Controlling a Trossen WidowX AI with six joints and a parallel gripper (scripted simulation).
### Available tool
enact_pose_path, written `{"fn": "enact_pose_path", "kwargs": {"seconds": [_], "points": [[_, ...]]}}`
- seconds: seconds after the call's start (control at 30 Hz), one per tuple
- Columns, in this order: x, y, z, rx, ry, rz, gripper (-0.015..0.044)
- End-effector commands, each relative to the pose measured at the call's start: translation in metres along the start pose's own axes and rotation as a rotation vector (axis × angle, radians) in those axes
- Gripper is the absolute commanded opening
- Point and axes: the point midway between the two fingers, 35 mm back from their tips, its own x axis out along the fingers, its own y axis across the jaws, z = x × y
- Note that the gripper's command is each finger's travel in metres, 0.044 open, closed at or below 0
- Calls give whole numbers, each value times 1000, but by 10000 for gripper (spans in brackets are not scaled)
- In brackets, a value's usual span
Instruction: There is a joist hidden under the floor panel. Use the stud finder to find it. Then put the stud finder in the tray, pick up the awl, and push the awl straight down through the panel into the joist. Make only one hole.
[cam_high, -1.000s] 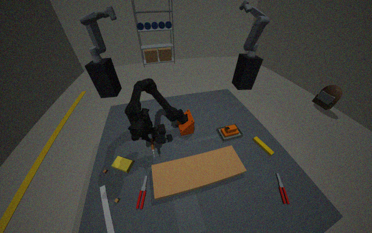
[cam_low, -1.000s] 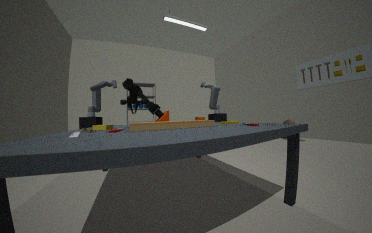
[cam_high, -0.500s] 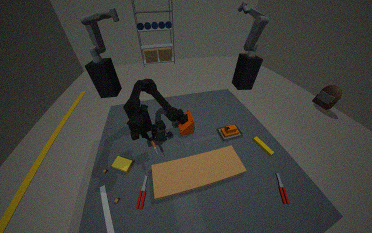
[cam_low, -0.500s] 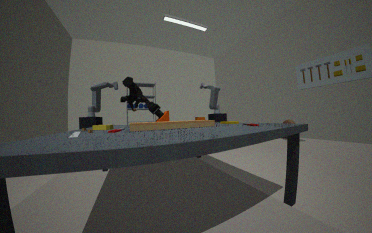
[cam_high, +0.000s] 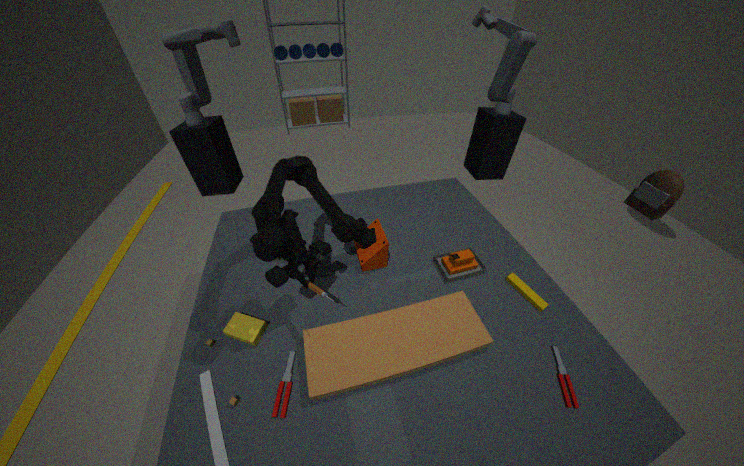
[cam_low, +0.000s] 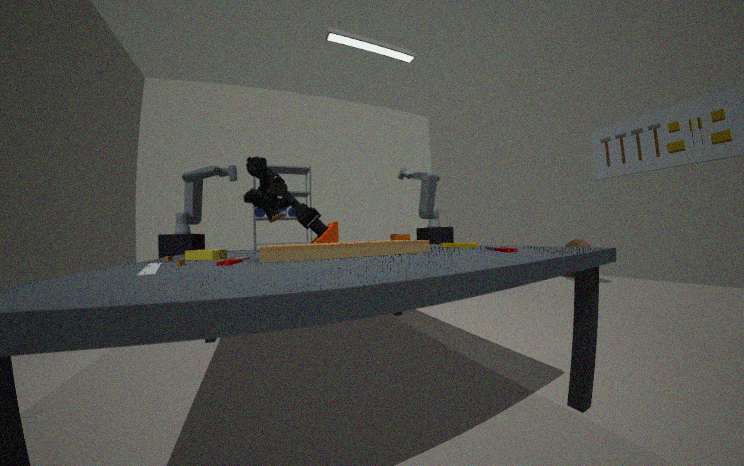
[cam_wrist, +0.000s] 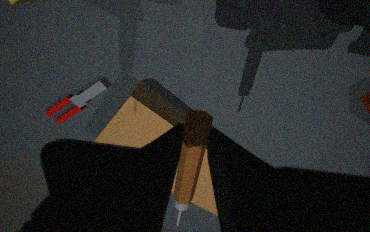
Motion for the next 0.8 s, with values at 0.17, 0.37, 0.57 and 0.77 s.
{"fn": "enact_pose_path", "kwargs": {"seconds": [0.17, 0.37, 0.57, 0.77], "points": [[0, 3, -13, -231, 109, 53, 0], [-1, 6, -22, -400, 172, 113, 0], [-3, 11, -30, -572, 222, 191, 0], [-7, 15, -38, -745, 258, 284, 0]]}}
